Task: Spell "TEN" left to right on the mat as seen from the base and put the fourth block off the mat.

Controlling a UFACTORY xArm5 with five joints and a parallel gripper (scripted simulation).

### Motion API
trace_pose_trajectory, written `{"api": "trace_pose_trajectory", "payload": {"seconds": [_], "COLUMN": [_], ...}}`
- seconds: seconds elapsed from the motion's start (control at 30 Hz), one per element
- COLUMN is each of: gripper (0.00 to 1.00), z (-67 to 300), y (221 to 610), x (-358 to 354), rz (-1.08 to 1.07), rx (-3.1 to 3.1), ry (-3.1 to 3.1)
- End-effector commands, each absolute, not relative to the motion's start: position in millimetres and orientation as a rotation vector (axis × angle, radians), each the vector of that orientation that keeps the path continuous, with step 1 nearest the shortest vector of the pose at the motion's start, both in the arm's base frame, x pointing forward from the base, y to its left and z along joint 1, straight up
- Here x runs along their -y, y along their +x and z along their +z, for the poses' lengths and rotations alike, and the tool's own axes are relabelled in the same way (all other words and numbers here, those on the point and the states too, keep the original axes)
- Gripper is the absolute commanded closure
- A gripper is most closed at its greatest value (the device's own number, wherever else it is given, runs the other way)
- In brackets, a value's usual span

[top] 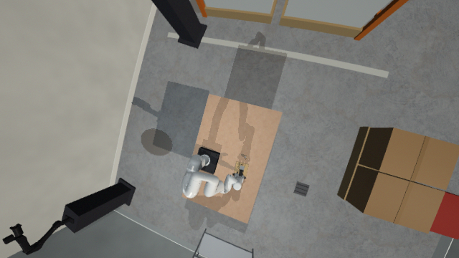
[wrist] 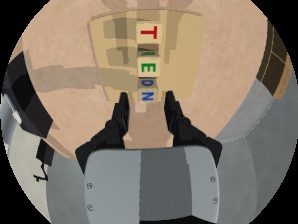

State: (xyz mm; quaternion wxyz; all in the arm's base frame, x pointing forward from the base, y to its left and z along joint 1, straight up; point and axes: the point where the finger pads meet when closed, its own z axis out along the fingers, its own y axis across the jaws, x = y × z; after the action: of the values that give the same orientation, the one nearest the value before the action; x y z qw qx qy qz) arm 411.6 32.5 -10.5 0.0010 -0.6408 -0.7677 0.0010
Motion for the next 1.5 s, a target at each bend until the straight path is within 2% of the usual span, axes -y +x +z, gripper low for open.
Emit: {"api": "trace_pose_trajectory", "payload": {"seconds": [0.0,0.5,1.47], "gripper": [0.49,0.49,0.49], "z": [-9,-11,-39], "y": [413,413,413], "x": [-33,-33,-33], "rz": [-0.001,-0.001,-0.001], "rx": [2.412,2.412,2.412], "ry": [-2.013,-2.013,-2.013]}}
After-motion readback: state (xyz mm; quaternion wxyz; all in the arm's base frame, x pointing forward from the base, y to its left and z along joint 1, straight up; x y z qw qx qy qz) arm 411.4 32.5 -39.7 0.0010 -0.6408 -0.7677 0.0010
